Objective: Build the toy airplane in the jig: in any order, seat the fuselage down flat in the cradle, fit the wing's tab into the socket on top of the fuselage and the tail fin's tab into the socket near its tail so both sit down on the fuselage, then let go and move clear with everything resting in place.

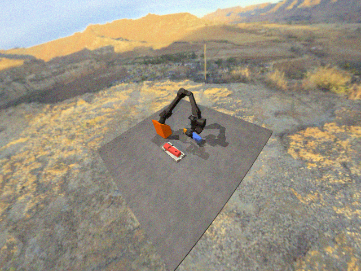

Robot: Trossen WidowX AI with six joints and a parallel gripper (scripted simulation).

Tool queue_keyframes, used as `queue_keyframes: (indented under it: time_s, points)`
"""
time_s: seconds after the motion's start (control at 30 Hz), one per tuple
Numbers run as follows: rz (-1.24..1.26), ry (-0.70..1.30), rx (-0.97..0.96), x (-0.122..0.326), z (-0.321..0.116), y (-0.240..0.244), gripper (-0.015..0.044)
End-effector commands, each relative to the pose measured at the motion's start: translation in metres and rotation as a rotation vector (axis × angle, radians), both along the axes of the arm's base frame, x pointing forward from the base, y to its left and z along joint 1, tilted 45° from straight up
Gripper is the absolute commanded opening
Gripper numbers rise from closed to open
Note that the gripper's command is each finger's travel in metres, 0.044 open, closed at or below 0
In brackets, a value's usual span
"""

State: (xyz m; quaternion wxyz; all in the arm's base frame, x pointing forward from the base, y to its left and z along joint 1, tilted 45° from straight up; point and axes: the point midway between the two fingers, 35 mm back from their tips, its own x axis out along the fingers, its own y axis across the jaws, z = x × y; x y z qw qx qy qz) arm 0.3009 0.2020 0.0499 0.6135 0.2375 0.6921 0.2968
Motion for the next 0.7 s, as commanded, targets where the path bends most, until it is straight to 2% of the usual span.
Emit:
queue_keyframes:
  time_s: [0.0,0.37,0.67]
  points:
    - [-0.003,0.011,-0.002,-0.003,-0.007,0.003,0.0440]
    - [-0.003,0.012,0.000,-0.006,-0.017,0.014,0.0440]
    - [-0.003,0.012,0.000,-0.006,-0.017,0.014,0.0204]
